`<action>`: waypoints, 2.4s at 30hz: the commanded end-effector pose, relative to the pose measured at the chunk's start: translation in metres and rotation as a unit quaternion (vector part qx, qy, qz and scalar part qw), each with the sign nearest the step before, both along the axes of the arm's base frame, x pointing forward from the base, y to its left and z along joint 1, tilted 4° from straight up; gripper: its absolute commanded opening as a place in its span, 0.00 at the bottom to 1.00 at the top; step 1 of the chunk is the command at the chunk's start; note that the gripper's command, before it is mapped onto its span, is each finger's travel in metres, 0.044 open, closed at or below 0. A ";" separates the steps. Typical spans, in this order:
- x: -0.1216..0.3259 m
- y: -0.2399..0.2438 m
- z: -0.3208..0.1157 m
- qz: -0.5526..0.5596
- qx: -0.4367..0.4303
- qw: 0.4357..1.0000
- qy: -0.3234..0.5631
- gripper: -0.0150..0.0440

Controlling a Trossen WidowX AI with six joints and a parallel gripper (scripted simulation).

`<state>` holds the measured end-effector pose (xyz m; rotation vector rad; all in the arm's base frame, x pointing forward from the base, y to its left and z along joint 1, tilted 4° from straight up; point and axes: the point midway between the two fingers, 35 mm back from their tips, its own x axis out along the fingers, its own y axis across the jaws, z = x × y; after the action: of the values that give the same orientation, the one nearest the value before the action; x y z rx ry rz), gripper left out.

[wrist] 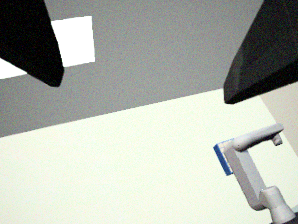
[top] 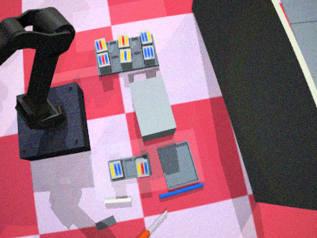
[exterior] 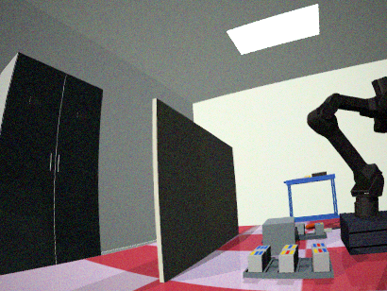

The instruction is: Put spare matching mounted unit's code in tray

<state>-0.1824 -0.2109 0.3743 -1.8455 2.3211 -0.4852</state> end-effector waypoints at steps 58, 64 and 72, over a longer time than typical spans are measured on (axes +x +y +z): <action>0.525 0.018 -0.200 -0.190 0.606 0.515 -0.576 1.00; 0.551 0.096 -0.223 -0.297 0.579 0.545 -0.528 1.00; 0.556 0.150 -0.236 -0.347 0.539 0.582 -0.500 1.00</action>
<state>0.3737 -0.0749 0.1405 0.0532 1.5366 0.0269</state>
